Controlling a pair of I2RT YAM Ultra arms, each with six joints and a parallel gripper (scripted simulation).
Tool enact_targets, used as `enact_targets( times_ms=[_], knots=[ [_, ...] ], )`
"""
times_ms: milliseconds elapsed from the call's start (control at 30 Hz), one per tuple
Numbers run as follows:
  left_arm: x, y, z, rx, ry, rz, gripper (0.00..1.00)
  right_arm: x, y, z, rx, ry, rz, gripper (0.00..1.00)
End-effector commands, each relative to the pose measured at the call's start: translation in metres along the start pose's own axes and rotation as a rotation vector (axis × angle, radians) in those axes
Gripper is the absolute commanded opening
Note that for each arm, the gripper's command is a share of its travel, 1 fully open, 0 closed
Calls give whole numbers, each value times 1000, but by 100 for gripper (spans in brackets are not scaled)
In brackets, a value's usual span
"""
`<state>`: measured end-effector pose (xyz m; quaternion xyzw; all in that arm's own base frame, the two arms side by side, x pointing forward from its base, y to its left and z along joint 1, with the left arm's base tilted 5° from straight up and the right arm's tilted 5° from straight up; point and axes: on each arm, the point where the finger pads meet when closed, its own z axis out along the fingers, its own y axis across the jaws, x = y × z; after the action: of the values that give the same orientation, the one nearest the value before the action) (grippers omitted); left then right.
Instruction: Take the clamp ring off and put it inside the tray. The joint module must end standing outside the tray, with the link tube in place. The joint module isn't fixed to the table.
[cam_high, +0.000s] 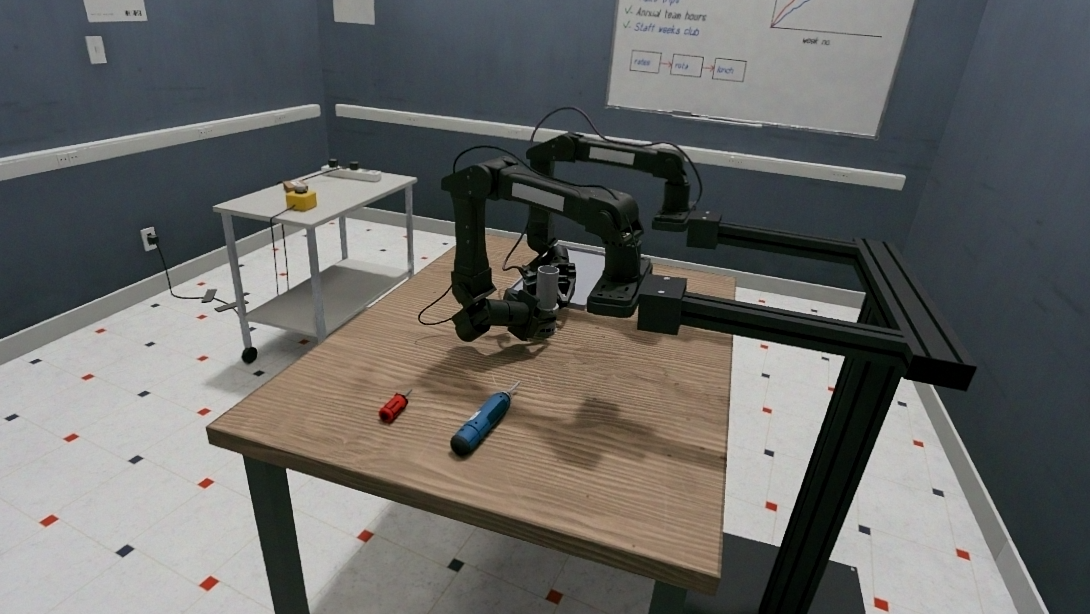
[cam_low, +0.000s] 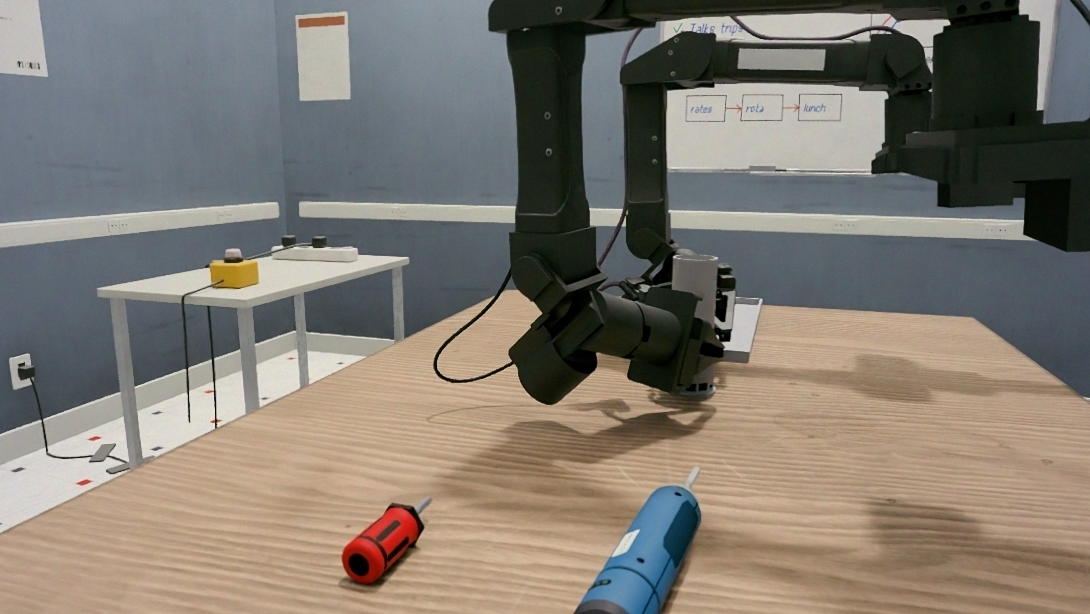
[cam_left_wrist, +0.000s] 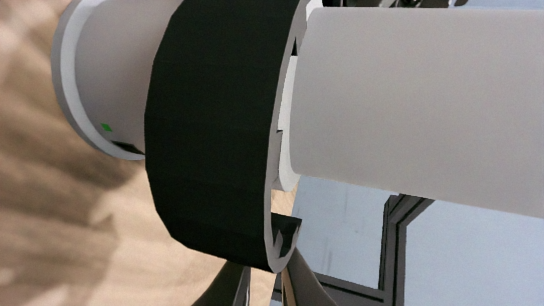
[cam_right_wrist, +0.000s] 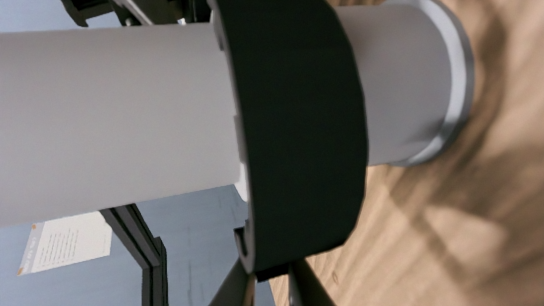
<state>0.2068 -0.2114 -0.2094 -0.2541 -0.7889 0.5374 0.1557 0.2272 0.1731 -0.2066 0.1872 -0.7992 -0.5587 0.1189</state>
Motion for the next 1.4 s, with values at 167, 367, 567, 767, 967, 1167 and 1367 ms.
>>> enact_targets(
  times_ms=[167,367,567,767,967,1167,1367],
  knots=[
    [-1,-3,-5,-9,2,-17,6,-1,-1,-3,9,-1,9,6],
    [-4,-3,-5,-16,-6,-2,6,-3,-2,-4,13,-10,-1,6],
    [-5,-3,-3,-8,-5,0,6,-4,1,-2,5,-5,-4,6],
    [-5,-4,-6,-18,-11,-2,6,-3,0,-4,8,-16,3,6],
    [-6,-4,-7,-18,-16,-2,6,-4,1,-5,5,-23,0,6],
    [-6,-2,-3,-10,-11,0,6,-5,0,-2,6,-11,-7,6],
    [-7,-4,-6,-16,-21,-1,6,-7,4,-5,5,-29,-6,6]
  ],
)
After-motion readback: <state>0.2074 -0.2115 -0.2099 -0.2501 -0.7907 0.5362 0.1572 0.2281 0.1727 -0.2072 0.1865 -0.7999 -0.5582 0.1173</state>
